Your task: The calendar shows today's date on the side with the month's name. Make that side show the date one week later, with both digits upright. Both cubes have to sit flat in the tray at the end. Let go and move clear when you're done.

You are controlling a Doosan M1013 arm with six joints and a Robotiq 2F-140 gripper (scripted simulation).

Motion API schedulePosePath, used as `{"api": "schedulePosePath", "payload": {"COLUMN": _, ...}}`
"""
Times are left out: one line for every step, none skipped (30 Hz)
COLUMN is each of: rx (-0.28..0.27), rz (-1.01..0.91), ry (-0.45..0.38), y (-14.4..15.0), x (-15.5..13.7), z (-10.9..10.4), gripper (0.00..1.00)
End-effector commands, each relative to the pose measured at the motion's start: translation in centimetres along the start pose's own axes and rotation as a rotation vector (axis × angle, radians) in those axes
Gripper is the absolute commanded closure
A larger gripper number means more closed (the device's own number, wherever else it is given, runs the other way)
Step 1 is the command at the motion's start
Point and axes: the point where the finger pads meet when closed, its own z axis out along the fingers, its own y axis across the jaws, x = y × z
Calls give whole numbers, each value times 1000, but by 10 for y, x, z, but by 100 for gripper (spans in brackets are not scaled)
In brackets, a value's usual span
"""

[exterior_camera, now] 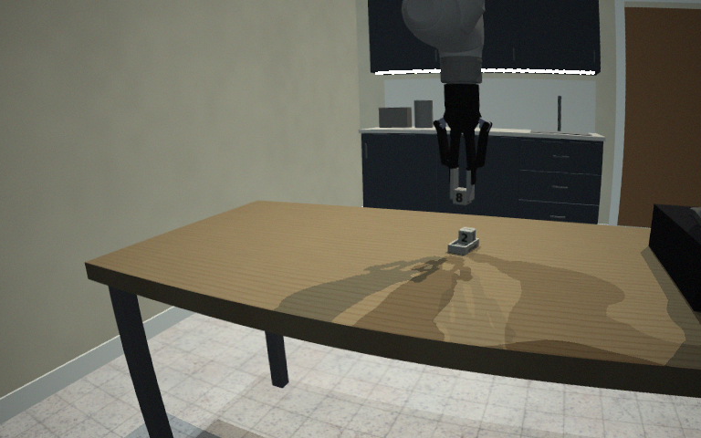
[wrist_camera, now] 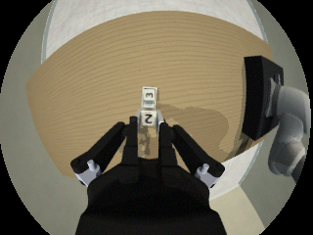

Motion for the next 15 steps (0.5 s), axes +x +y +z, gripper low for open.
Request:
{"api": "schedulePosePath", "payload": {"rx": 0, "rz": 0, "ry": 0, "y": 0, "x": 0, "z": 3, "gripper": 75}}
{"api": "schedulePosePath", "payload": {"rx": 0, "rz": 0, "ry": 0, "y": 0, "x": 0, "z": 5, "gripper": 75}}
{"api": "schedulePosePath", "payload": {"rx": 0, "rz": 0, "ry": 0, "y": 0, "x": 0, "z": 7, "gripper": 75}}
{"api": "schedulePosePath", "payload": {"rx": 0, "rz": 0, "ry": 0, "y": 0, "x": 0, "z": 9, "gripper": 75}}
{"api": "schedulePosePath", "payload": {"rx": 0, "rz": 0, "ry": 0, "y": 0, "x": 0, "z": 12, "gripper": 75}}
{"api": "schedulePosePath", "payload": {"rx": 0, "rz": 0, "ry": 0, "y": 0, "x": 0, "z": 15, "gripper": 75}}
{"api": "schedulePosePath", "payload": {"rx": 0, "rz": 0, "ry": 0, "y": 0, "x": 0, "z": 18, "gripper": 75}}
{"api": "schedulePosePath", "payload": {"rx": 0, "rz": 0, "ry": 0, "y": 0, "x": 0, "z": 21, "gripper": 75}}
{"api": "schedulePosePath", "payload": {"rx": 0, "rz": 0, "ry": 0, "y": 0, "x": 0, "z": 24, "gripper": 75}}
{"api": "schedulePosePath", "payload": {"rx": 0, "rz": 0, "ry": 0, "y": 0, "x": 0, "z": 28, "gripper": 75}}
{"api": "schedulePosePath", "payload": {"rx": 0, "rz": 0, "ry": 0, "y": 0, "x": 0, "z": 31, "gripper": 75}}
{"api": "schedulePosePath", "payload": {"rx": 0, "rz": 0, "ry": 0, "y": 0, "x": 0, "z": 31, "gripper": 75}}
{"api": "schedulePosePath", "payload": {"rx": 0, "rz": 0, "ry": 0, "y": 0, "x": 0, "z": 31, "gripper": 75}}
{"api": "schedulePosePath", "payload": {"rx": 0, "rz": 0, "ry": 0, "y": 0, "x": 0, "z": 34, "gripper": 75}}
{"api": "schedulePosePath", "payload": {"rx": 0, "rz": 0, "ry": 0, "y": 0, "x": 0, "z": 38, "gripper": 75}}
